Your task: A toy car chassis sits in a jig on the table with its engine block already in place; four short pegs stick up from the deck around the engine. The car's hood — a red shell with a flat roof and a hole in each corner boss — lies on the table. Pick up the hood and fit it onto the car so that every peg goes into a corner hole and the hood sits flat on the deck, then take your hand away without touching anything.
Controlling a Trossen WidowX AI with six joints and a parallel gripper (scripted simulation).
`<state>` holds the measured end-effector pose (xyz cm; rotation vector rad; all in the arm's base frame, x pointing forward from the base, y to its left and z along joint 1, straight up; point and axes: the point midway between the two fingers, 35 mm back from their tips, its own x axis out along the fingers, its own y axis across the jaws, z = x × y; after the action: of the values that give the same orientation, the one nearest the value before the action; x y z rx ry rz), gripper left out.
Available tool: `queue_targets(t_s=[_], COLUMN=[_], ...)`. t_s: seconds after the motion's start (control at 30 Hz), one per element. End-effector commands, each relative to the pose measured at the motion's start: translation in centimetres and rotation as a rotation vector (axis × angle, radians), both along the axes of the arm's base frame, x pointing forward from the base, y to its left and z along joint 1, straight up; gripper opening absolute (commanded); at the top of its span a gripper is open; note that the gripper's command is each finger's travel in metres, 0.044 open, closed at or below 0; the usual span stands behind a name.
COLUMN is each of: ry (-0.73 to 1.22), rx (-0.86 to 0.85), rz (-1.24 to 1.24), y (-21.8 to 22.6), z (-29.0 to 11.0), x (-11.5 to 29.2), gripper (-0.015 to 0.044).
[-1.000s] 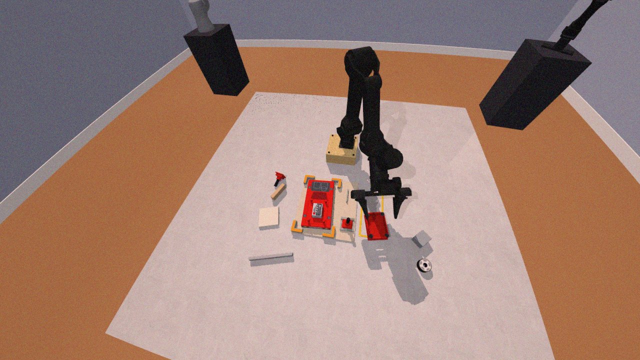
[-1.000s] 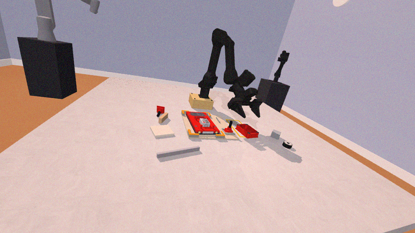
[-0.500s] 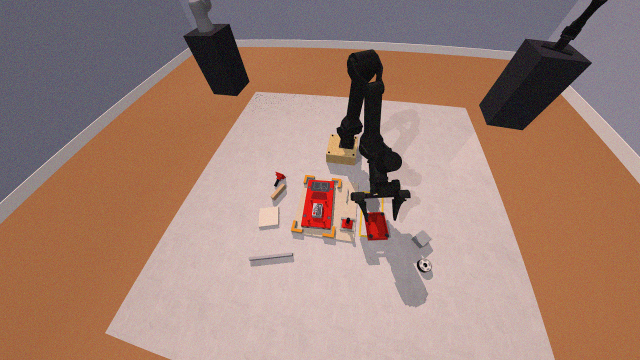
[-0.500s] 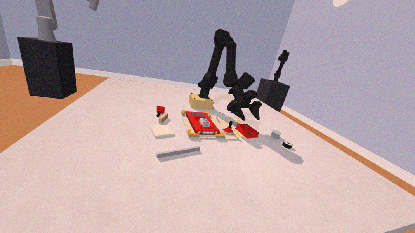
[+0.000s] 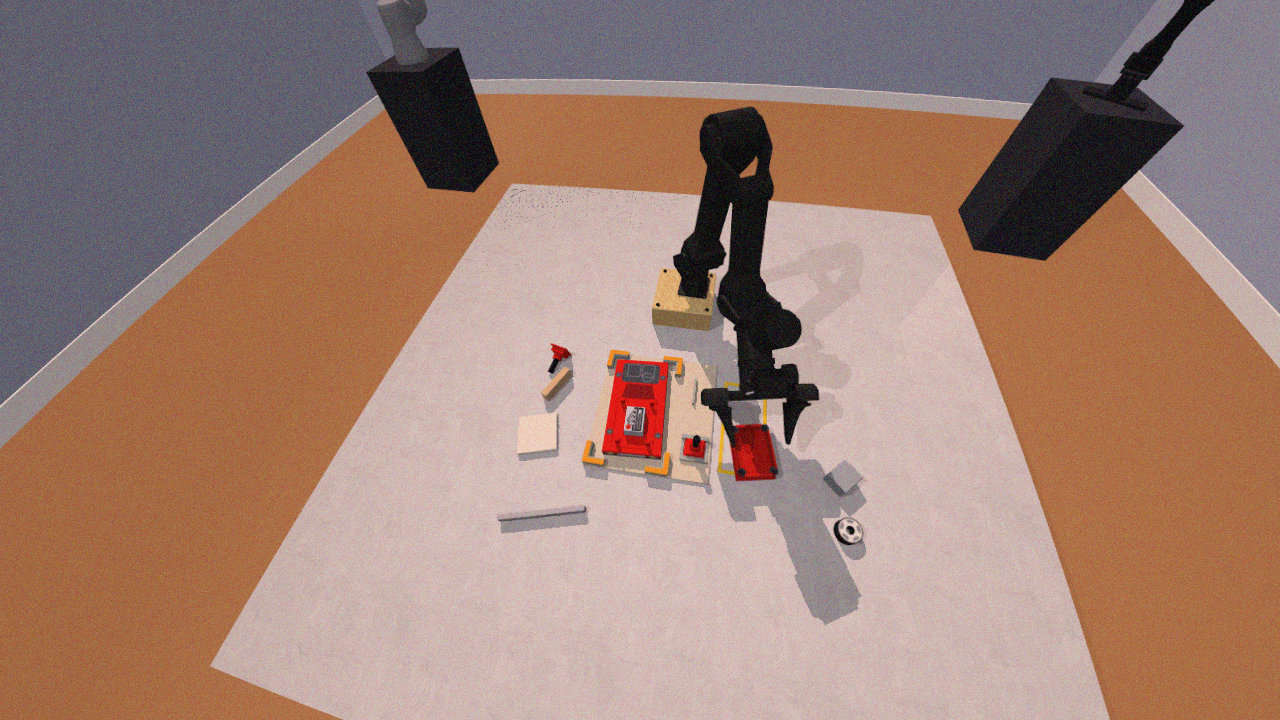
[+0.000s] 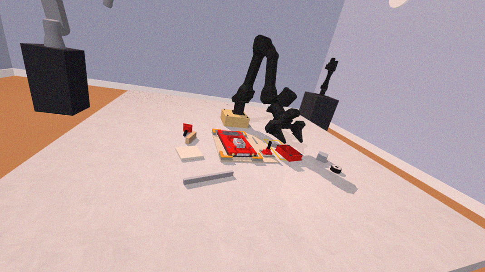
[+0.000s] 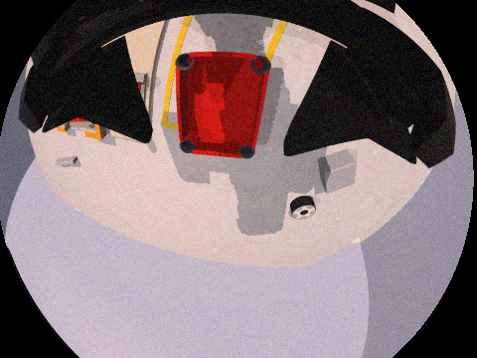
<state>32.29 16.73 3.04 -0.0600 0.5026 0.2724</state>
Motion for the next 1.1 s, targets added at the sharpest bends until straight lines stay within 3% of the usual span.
queue_targets(t_s=[0.0, 1.07], ry=[0.005, -0.003], rx=[-0.013, -0.008], rz=[-0.002, -0.002], y=[-0.2, -0.3], z=[-0.6, -2.9], x=[-0.1, -0.1], gripper=[0.044, 0.044])
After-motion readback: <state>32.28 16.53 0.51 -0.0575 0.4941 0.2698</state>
